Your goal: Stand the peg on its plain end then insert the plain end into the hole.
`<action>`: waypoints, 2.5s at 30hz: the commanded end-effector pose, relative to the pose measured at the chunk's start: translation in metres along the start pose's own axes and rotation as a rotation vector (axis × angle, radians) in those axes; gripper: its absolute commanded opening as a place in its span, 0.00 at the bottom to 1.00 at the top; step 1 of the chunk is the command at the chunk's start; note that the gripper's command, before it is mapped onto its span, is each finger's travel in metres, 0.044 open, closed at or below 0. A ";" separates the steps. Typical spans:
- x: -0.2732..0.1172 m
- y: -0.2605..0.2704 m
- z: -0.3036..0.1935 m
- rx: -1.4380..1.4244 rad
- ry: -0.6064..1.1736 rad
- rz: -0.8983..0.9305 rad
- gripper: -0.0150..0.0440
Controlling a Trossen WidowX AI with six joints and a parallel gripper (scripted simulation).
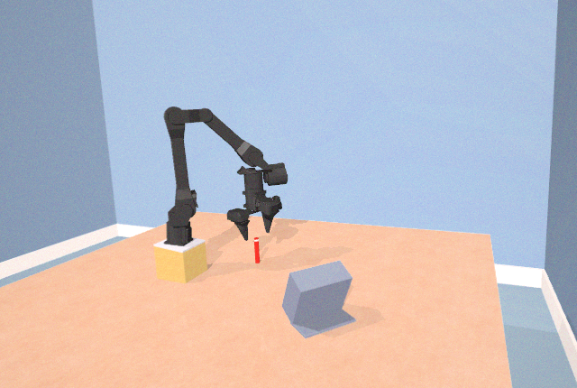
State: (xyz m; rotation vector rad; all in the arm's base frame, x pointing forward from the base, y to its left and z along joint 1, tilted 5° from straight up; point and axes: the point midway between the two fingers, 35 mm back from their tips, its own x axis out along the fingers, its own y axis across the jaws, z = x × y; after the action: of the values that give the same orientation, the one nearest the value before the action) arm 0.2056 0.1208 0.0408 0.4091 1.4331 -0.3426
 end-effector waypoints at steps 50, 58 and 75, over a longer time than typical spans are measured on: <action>0.044 -0.002 -0.001 0.007 0.002 -0.003 0.25; 0.028 0.000 0.000 0.006 0.003 -0.003 0.25; -0.037 0.003 0.004 0.003 0.007 -0.003 0.25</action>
State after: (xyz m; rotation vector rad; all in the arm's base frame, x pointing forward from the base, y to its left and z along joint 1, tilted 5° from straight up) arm 0.2074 0.1217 0.0701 0.4093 1.4338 -0.3434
